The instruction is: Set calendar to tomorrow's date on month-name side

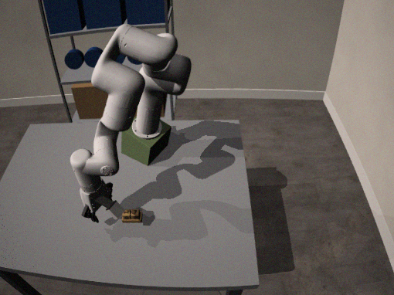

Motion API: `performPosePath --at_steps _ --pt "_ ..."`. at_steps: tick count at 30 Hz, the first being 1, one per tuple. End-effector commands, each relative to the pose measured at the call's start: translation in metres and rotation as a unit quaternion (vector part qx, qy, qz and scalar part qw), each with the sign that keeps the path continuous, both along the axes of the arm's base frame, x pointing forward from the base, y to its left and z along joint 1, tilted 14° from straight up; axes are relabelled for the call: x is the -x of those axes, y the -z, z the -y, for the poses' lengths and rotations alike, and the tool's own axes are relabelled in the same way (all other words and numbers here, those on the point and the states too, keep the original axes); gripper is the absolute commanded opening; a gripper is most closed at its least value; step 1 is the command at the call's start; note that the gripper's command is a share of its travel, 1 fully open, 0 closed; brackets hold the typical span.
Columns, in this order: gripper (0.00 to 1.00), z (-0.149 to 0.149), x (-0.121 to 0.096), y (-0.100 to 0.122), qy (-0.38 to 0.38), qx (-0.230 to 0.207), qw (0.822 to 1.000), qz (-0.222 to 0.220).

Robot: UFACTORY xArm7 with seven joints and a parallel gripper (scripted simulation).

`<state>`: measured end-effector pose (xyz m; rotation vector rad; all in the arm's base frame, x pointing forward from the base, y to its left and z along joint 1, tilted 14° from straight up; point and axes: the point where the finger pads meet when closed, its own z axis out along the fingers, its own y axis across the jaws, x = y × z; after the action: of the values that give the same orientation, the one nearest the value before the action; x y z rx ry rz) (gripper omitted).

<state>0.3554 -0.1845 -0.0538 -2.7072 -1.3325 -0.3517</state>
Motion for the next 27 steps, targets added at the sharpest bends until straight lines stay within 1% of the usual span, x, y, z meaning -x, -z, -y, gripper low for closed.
performPosePath --at_steps 1,3,6,8,11,15,17,19,20,22,23,27 --pt "1.0 0.006 0.013 0.002 0.016 -0.001 1.0 -0.002" --pt "1.0 0.006 0.014 0.002 0.032 -0.004 0.999 -0.006" --pt "1.0 0.007 0.017 0.003 0.092 -0.014 0.995 -0.018" --pt "1.0 0.007 0.017 0.003 0.092 -0.014 0.995 -0.018" --pt "1.0 0.013 0.038 0.007 0.1 -0.015 0.995 -0.019" --pt "1.0 0.014 0.041 0.008 0.105 -0.016 0.994 -0.02" --pt "1.0 0.014 0.043 0.009 0.133 -0.021 0.991 -0.026" --pt "1.0 0.015 0.045 0.009 0.176 -0.028 0.983 -0.034" --pt "1.0 0.017 0.052 0.011 0.183 -0.029 0.982 -0.036" --pt "1.0 0.021 0.066 0.014 0.183 -0.029 0.982 -0.036" --pt "1.0 0.022 0.068 0.014 0.183 -0.029 0.982 -0.036" --pt "1.0 0.022 0.069 0.014 0.184 -0.029 0.982 -0.036"
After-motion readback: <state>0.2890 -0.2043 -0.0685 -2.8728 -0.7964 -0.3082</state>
